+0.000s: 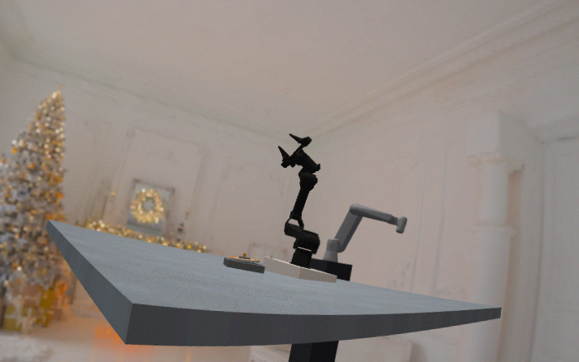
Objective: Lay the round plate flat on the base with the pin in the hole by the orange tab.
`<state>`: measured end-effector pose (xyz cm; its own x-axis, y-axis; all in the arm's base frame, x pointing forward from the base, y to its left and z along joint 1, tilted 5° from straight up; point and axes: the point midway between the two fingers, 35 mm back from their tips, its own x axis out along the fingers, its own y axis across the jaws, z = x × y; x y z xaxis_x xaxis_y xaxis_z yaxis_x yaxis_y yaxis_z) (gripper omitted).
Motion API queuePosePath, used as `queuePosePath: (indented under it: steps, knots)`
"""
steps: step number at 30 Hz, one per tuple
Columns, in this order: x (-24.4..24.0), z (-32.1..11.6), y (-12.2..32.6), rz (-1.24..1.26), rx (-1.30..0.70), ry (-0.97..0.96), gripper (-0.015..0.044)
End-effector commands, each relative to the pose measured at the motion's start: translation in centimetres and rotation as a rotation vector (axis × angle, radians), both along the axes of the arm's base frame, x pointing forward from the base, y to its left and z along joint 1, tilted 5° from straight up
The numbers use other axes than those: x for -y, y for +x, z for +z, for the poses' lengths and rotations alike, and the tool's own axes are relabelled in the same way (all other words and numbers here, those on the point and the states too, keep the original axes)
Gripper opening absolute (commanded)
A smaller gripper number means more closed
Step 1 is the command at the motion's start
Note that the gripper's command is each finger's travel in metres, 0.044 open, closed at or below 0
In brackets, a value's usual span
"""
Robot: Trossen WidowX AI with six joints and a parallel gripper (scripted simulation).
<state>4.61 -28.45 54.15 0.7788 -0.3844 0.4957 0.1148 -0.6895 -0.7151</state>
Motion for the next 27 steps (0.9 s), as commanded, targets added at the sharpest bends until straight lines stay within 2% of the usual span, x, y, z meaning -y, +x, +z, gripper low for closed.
queuePosePath:
  steps: [1,2,4,9,15,18,20,24,27]
  knots:
    - [-0.4,0.3,-0.2,-0.018,-0.002,-0.026,0.0374]
    - [-1.5,1.3,-0.6,-0.071,-0.008,-0.105,0.0348]
    - [-6.8,4.2,-1.1,-0.248,-0.065,-0.420,0.0295]
    - [-12.6,6.1,-0.2,-0.405,-0.139,-0.736,0.0164]
    - [-24.7,6.2,5.3,-0.705,-0.322,-1.432,0.0006]
    - [-28.1,5.0,7.9,-0.780,-0.377,-1.668,0.0000]
    - [-31.8,2.7,11.7,-0.852,-0.441,-1.974,0.0000]
    - [-35.5,-2.1,17.3,-0.889,-0.509,-2.418,0.0000]
    - [-35.8,-3.6,19.5,-0.893,-0.548,-2.518,0.0000]
